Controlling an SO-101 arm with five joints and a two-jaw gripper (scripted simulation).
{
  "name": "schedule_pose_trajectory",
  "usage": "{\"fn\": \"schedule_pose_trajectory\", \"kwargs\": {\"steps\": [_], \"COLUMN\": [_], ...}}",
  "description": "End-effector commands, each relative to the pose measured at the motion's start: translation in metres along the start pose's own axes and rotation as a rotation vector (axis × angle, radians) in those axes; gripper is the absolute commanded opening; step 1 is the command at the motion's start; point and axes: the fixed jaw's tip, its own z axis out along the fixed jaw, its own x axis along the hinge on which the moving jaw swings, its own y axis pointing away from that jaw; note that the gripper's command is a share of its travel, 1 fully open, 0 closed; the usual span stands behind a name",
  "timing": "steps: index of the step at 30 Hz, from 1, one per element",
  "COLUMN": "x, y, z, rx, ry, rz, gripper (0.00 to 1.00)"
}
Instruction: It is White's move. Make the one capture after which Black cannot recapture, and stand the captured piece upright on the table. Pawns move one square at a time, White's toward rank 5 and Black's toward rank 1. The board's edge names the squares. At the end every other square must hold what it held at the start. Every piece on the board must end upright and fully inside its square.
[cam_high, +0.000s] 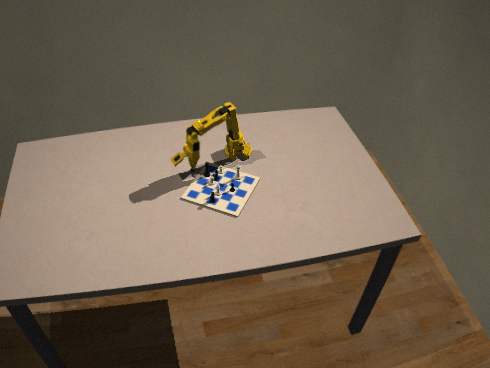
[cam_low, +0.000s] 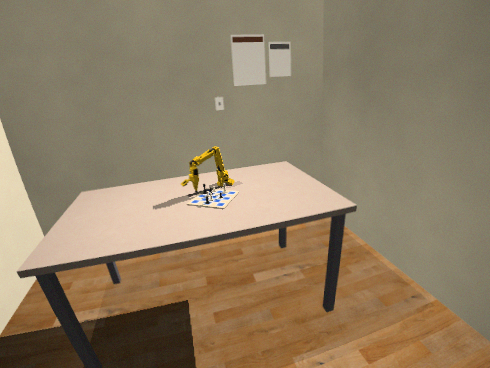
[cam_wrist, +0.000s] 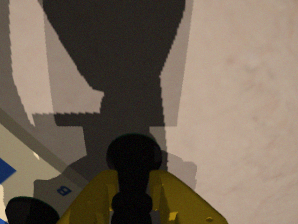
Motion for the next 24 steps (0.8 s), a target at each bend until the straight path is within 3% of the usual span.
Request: {"fn": "schedule_pose_trajectory", "kwargs": {"steps": [1, 24], "x": [-0.0028, -0.0039], "y": [0.0027, 0.0027], "z": [-0.0040, -0.0008], "rx": [-0.002, -0.002], "ry": [-0.005, -0.005], "rz": [-0.004, -0.004], "gripper": [0.00, 0.00]}}
